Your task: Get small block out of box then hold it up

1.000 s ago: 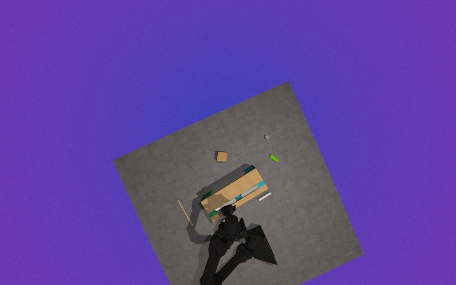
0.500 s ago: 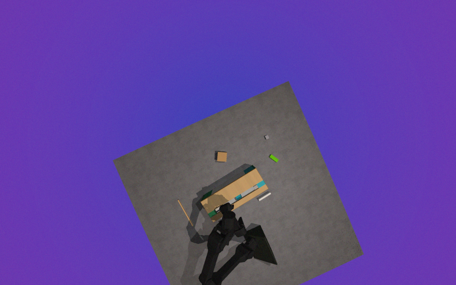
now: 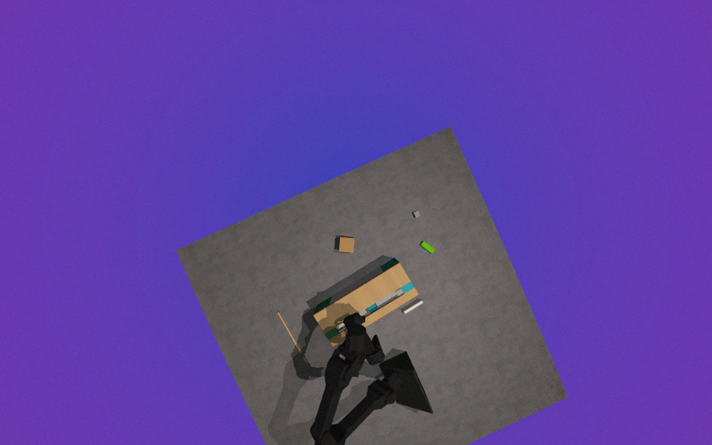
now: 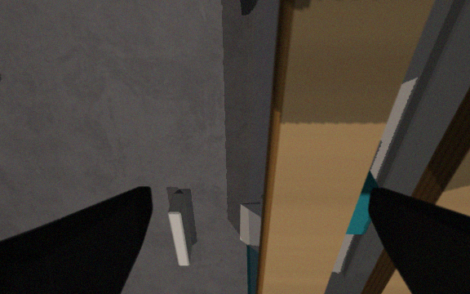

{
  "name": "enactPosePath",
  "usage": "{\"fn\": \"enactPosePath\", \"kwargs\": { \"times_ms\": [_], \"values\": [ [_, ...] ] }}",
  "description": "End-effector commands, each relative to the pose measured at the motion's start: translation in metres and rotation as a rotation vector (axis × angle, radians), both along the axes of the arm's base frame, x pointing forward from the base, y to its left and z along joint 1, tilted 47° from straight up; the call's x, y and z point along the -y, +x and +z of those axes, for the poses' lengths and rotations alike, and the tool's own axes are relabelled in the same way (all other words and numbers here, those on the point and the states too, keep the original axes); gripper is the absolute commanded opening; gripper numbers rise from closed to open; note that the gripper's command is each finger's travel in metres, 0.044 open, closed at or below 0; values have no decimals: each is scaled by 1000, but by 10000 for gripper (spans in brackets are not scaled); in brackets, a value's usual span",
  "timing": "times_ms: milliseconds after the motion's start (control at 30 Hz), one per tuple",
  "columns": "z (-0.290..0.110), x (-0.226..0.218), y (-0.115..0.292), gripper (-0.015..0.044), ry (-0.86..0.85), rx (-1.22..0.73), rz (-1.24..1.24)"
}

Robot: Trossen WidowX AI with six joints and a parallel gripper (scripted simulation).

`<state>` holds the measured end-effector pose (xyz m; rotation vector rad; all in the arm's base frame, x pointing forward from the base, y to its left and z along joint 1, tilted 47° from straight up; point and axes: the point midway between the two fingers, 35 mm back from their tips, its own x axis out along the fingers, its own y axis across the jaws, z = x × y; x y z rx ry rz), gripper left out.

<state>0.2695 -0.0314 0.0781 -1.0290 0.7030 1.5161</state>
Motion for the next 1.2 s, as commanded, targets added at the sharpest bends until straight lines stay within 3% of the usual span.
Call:
{"fn": "enactPosePath", "kwargs": {
  "times_ms": [0,800,1167],
  "values": [
    [-6,-6,0,400,5,-1,-2],
    [-35,-30,-4,400,8,-1,-2],
    [-42,-18,0,400,2,0,1]
  ]
}}
